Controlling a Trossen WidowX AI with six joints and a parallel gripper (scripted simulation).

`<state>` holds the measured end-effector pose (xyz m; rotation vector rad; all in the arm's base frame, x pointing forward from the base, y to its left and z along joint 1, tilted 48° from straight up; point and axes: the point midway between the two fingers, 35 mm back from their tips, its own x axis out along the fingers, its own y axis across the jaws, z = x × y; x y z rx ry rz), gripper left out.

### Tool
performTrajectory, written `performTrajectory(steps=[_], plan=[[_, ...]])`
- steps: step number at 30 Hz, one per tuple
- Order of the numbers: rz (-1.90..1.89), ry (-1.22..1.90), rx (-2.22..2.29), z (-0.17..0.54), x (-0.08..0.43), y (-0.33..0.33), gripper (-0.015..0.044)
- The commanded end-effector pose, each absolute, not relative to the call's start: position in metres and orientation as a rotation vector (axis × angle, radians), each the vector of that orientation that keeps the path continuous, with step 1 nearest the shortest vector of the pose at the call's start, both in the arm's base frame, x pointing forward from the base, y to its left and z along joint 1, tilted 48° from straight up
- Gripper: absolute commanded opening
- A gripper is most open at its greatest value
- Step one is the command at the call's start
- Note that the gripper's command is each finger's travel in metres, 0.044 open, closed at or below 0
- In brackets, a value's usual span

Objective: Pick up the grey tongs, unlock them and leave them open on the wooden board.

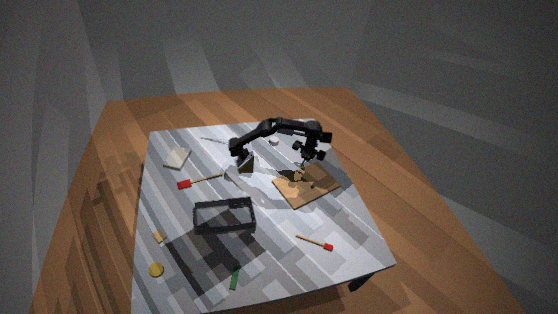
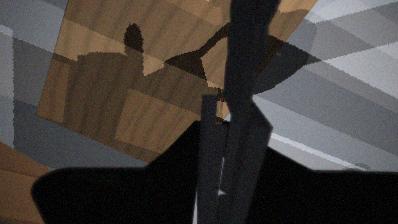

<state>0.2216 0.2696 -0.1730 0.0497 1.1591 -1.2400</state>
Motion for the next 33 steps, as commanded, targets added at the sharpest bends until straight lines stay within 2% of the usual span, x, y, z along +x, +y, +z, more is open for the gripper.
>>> performTrajectory(steps=[1, 33], plan=[[-1.242, 1.152, 0.049, -0.178, 0.222, 0.265, -0.015], [-1.242, 1.151, 0.05, -0.217, 0.218, 0.229, -0.015]])
